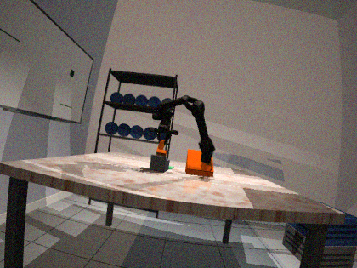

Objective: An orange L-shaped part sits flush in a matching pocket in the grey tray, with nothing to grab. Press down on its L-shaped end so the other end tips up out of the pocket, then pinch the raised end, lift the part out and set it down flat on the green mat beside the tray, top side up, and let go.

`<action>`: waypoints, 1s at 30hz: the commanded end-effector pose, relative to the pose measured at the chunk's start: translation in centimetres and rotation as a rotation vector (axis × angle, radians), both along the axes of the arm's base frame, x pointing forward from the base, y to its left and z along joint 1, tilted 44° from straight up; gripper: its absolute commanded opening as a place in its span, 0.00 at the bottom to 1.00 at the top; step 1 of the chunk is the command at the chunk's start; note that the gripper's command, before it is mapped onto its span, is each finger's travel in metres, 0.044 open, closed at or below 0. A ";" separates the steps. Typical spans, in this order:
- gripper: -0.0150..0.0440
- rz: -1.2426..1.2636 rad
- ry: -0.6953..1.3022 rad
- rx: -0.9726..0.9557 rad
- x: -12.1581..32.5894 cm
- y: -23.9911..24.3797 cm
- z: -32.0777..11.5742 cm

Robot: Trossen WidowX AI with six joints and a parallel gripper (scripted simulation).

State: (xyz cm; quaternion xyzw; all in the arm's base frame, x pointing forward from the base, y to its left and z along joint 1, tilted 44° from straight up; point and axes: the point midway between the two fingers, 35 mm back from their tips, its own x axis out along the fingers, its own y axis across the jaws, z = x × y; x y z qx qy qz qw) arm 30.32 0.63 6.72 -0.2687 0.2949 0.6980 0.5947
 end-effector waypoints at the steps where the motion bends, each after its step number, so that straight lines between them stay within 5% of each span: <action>1: 0.25 0.003 0.003 -0.001 -0.2 -1.4 -1.5; 21: 0.25 0.003 0.001 -0.008 -1.1 -9.9 -9.0; 30: 0.25 0.003 0.001 -0.008 -1.2 -9.9 -9.5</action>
